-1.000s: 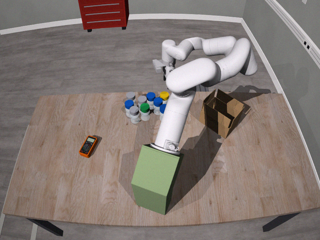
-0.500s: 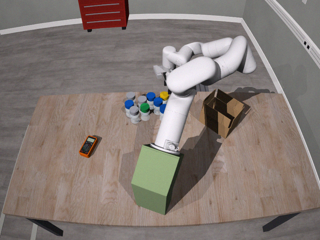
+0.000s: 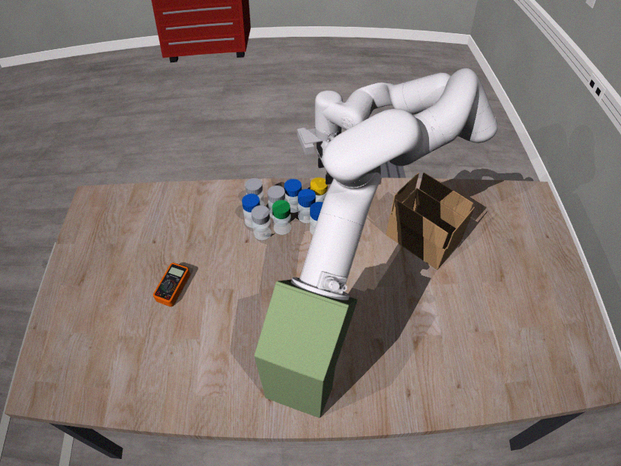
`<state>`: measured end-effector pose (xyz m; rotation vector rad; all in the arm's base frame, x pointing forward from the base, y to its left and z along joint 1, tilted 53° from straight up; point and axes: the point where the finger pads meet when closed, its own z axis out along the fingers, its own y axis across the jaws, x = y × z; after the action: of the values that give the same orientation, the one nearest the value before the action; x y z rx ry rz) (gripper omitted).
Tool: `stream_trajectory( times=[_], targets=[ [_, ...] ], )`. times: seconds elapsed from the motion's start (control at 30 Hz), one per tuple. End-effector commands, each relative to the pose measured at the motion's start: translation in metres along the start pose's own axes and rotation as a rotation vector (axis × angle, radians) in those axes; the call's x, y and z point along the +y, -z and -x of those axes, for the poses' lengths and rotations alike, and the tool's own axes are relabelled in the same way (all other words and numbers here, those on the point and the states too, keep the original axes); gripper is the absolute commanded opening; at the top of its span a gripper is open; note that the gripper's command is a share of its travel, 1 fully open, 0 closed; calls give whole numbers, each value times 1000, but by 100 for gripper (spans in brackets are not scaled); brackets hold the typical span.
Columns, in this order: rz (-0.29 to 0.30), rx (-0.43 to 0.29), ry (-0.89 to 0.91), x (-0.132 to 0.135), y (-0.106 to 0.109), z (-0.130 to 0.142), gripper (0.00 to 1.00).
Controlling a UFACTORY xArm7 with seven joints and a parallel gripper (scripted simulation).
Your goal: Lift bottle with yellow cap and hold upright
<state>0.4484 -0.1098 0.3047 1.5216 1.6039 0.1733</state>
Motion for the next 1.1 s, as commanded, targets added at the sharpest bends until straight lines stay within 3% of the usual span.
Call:
stream_trajectory(
  times=[0.0,0.6,1.07],
  targets=[
    [3,0,0,1,-1,0,79],
    [3,0,0,1,-22,0,79],
    [3,0,0,1,-62,-1,79]
  ],
)
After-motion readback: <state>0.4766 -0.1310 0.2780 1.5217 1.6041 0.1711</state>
